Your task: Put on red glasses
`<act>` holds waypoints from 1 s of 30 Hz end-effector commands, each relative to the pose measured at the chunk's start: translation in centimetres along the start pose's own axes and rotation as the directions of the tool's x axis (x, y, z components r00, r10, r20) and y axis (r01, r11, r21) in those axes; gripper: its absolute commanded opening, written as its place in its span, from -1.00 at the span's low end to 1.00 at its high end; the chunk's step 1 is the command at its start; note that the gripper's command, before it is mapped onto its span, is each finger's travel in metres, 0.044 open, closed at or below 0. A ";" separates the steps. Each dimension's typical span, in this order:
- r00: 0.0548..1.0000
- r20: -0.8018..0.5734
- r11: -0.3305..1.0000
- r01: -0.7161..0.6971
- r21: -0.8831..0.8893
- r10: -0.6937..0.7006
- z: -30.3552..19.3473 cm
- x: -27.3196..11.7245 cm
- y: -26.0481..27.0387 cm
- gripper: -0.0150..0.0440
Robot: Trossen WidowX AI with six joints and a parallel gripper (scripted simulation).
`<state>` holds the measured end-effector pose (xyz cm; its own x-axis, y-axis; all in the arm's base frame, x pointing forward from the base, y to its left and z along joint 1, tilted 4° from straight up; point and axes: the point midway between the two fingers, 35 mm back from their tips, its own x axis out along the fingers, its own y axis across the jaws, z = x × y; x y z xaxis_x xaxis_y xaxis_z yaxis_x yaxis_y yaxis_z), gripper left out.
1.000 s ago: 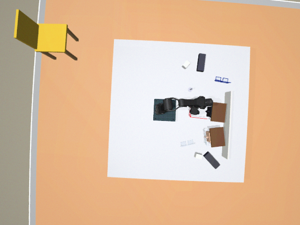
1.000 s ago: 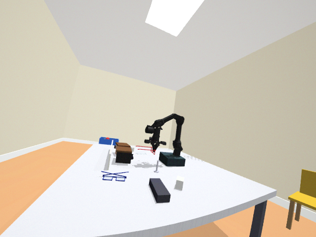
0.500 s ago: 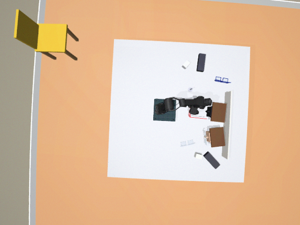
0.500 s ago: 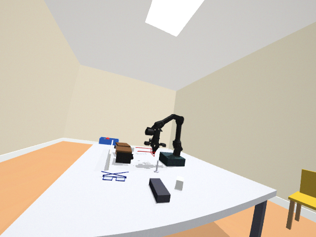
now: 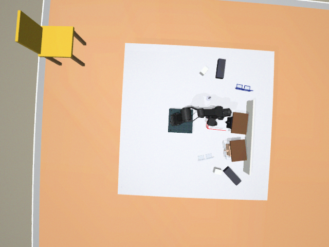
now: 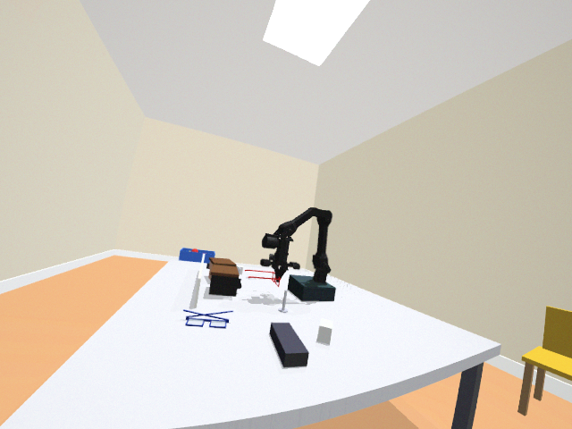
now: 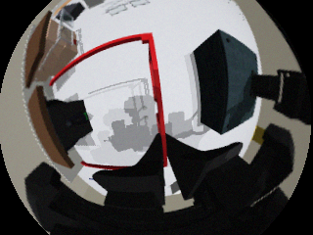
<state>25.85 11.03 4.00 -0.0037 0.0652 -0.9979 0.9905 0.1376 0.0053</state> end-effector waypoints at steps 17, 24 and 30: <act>1.000 -0.003 1.000 0.000 0.002 0.000 0.1 1.1 0.9 -0.49; 1.000 -0.003 1.000 -0.006 0.002 0.006 0.1 1.2 1.7 -0.49; 1.000 -0.003 1.000 -0.007 0.002 0.007 0.1 1.2 2.5 -0.49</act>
<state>27.69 11.30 2.70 -0.0021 0.0662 -0.9978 0.9912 0.1325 0.0067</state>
